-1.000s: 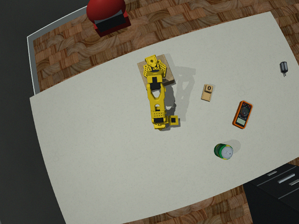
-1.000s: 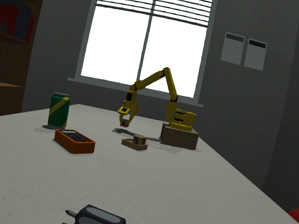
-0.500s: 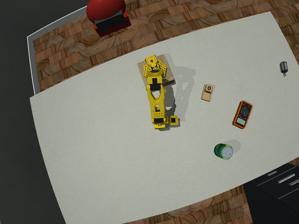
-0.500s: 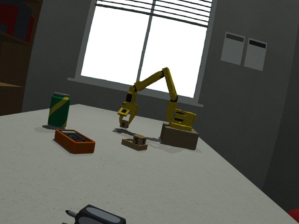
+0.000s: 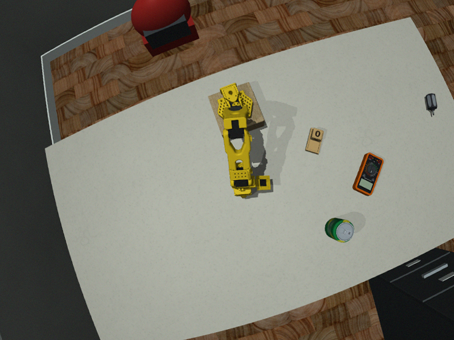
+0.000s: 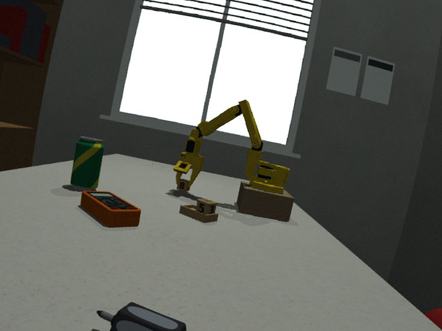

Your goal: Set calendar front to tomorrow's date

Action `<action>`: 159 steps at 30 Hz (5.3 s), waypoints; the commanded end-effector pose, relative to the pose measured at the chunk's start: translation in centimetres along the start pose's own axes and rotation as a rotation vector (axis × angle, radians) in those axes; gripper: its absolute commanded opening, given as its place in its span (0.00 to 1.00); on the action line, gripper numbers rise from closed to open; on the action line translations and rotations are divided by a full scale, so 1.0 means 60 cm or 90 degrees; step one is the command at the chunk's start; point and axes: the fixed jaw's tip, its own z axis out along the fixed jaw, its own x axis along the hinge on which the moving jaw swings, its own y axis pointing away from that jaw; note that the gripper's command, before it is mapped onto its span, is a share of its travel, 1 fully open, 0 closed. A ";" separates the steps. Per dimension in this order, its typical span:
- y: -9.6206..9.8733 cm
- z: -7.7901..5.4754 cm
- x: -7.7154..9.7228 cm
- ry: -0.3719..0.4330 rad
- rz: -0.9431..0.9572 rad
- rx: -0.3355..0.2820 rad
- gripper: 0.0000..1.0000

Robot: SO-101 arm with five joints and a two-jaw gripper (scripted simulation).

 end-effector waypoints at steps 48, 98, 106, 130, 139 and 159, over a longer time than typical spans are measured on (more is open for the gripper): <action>0.006 0.009 0.003 -0.001 0.002 -0.008 0.34; 0.004 -0.090 0.003 -0.001 0.002 -0.008 0.36; 0.004 -0.090 0.003 -0.001 0.002 -0.008 0.36; -0.047 -0.217 0.004 0.001 0.002 0.243 0.35; -0.052 -0.253 0.004 0.002 0.002 0.310 0.35; -0.054 -0.252 0.001 -0.014 0.059 0.310 0.35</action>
